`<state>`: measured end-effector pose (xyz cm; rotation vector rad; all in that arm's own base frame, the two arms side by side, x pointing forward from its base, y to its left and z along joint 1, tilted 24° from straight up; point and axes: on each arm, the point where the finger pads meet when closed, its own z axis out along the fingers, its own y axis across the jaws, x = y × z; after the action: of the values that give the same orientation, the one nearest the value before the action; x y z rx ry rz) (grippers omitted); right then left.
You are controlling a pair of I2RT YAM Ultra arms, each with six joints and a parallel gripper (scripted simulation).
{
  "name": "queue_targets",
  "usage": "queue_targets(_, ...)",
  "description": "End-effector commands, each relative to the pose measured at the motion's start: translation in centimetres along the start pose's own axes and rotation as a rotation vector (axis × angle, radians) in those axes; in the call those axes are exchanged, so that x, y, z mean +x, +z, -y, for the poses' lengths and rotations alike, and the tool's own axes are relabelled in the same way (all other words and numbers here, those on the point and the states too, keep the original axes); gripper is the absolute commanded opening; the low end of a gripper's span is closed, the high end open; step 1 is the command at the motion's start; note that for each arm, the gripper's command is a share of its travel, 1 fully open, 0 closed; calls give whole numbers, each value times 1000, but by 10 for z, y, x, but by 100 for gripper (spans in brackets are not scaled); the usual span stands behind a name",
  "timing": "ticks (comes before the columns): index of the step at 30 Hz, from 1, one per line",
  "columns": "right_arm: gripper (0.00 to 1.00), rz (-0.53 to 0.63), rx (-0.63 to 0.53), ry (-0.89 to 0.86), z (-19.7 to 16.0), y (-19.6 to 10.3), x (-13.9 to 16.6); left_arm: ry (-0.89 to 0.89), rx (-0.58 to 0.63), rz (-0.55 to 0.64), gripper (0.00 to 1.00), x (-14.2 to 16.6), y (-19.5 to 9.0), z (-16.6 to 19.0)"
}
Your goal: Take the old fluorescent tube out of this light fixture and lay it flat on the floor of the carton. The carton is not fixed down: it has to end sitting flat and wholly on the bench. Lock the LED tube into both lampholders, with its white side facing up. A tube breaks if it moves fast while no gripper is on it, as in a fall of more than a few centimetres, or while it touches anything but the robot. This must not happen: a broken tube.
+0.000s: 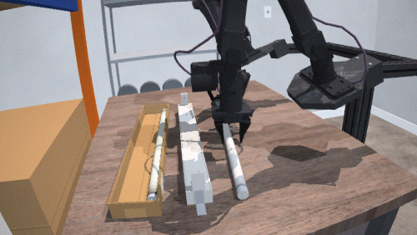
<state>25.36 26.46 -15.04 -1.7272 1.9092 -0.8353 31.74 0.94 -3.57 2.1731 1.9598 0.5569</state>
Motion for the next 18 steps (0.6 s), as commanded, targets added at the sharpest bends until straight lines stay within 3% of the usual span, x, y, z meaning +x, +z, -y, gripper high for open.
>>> queue_targets(1,11,60,30,24,13,-14,-22,12,42,14,49,-1,0,16)
queue_targets(5,11,60,30,24,13,-14,-22,10,32,13,49,0,-1,11)
queue_targets(6,11,60,30,24,13,-14,-22,3,11,11,49,0,12,10)
queue_targets(11,11,60,30,24,13,-14,-22,-5,-45,8,49,2,22,-15)
queue_targets(18,11,60,30,24,13,-14,-22,0,-9,13,49,-1,36,-4)
